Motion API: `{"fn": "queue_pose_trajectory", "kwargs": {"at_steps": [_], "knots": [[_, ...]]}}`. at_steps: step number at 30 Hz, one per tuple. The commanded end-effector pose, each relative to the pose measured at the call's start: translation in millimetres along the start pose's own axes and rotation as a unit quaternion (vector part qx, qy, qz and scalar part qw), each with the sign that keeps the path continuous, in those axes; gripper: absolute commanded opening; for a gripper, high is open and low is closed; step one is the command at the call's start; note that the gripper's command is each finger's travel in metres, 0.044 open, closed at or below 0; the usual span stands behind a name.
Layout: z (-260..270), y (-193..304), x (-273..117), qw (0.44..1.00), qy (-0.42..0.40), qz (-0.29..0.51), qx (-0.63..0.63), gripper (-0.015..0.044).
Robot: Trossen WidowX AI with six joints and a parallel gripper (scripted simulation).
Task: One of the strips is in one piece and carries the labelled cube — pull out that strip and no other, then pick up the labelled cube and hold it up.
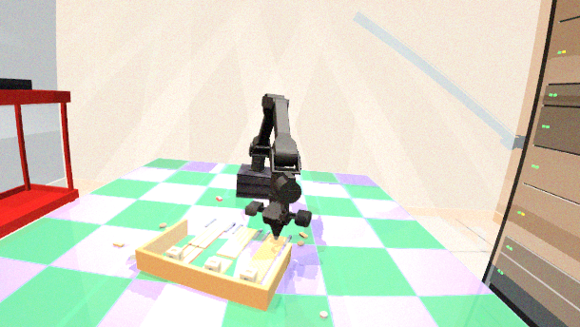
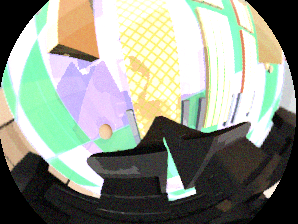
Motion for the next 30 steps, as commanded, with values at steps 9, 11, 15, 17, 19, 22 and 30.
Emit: {"fn": "queue_pose_trajectory", "kwargs": {"at_steps": [9, 11, 15, 17, 19, 22, 30], "knots": [[-0.4, -0.5, 1.7, 1.0, 0.001, -0.002, 0.003, 0.0], [-0.4, -0.5, 1.9, 1.0, 0.001, -0.002, 0.003, 0.0], [-0.4, -0.5, 2.3, 1.0, 0.001, -0.002, 0.003, 0.0], [-0.4, -0.5, 2.5, 1.0, 0.001, -0.002, 0.003, 0.0], [-0.4, -0.5, 2.7, 1.0, 0.001, -0.002, 0.003, 0.0], [-0.4, -0.5, 3.0, 1.0, 0.001, -0.002, 0.003, 0.0], [1.2, 9.1, 3.2, 1.0, 0.001, -0.002, 0.003, 0.0]]}}
Point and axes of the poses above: the point midway between the two fingers, 35 mm back from their tips, its own x axis out along the fingers, its own z axis across the jaws, y = z × x, the point moved 8 cm from there along -x, back along the fingers, and after that the axes turned 8 degrees about -x, right-handed, at the moved point
